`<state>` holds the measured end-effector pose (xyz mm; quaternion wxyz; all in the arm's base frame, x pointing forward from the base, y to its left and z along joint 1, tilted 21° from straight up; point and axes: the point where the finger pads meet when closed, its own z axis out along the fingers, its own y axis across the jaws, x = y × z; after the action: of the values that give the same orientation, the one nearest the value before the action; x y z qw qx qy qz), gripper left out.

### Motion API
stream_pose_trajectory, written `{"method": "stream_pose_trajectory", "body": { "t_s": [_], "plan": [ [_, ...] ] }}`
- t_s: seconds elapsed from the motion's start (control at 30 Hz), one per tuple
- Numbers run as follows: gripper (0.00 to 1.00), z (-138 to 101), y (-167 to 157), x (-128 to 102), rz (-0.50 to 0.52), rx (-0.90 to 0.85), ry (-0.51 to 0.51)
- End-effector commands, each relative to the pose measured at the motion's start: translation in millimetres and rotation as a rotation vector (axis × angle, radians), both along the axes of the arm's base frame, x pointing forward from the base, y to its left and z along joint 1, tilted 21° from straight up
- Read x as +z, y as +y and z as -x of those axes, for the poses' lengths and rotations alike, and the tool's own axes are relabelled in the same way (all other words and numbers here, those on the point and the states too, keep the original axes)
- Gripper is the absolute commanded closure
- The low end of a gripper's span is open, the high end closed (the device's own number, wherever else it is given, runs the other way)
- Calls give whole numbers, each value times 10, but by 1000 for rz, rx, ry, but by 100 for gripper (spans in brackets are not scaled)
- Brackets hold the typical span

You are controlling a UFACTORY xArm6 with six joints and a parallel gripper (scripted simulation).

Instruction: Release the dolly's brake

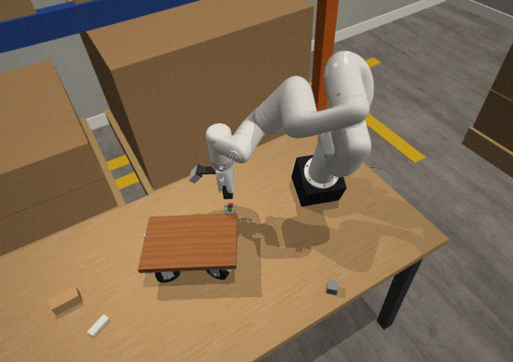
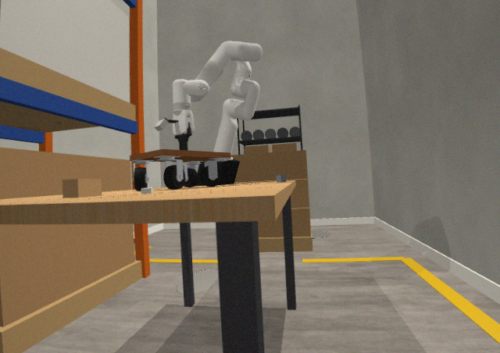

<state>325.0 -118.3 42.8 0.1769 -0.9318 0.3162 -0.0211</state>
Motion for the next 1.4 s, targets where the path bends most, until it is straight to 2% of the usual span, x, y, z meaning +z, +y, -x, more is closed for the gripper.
{"method": "stream_pose_trajectory", "body": {
  "t_s": [0.0,0.9,1.37],
  "plan": [
    [100,-17,4,-29,2,-1,-3],
    [100,-87,144,-450,2,-1,-3],
    [100,-102,174,-540,2,-1,-3]
  ]
}}
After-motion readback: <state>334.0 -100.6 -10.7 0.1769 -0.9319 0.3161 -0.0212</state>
